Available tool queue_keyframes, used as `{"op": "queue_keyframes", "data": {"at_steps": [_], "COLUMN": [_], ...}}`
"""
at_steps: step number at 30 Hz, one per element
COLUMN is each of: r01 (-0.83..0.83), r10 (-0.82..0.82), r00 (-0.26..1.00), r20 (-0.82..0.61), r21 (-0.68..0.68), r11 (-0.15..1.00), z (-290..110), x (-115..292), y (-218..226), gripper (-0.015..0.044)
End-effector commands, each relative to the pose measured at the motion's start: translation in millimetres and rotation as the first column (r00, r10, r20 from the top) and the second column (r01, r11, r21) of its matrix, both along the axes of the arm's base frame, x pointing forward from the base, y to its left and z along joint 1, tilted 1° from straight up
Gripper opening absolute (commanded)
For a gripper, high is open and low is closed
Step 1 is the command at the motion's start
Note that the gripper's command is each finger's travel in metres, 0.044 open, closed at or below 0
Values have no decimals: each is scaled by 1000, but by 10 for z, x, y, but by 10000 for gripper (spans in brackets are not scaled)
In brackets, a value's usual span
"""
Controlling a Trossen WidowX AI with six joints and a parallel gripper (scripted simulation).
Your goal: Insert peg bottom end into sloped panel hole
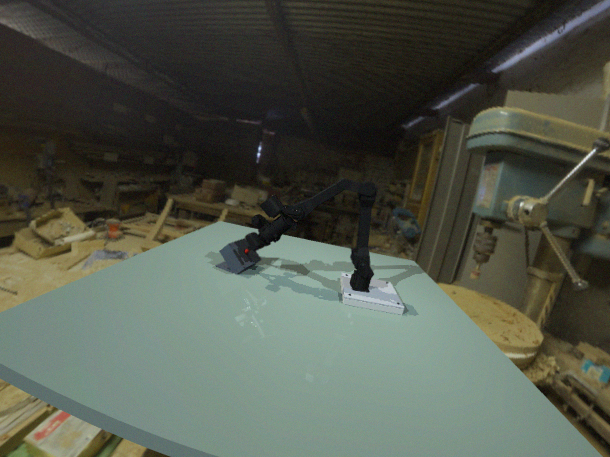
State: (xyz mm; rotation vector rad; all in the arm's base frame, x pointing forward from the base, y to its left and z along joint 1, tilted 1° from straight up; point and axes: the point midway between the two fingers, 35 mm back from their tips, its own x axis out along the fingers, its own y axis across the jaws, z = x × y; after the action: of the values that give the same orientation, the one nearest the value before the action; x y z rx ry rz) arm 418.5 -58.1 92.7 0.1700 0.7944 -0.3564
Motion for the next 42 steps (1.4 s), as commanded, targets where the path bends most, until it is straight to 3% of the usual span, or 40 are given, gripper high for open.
{"op": "queue_keyframes", "data": {"at_steps": [1,21,37,42], "r01": [-7,0,0,-1], "r10": [7,0,0,1], "r00": [1000,1000,1000,1000], "r20": [1,-1,-1,-1], "r21": [-1,0,0,0], "r11": [1000,1000,1000,1000], "z": [-14,-39,-20,34], "x": [22,34,21,-14], "y": [-1,-12,-6,12], "gripper": [0,0,420,440]}}
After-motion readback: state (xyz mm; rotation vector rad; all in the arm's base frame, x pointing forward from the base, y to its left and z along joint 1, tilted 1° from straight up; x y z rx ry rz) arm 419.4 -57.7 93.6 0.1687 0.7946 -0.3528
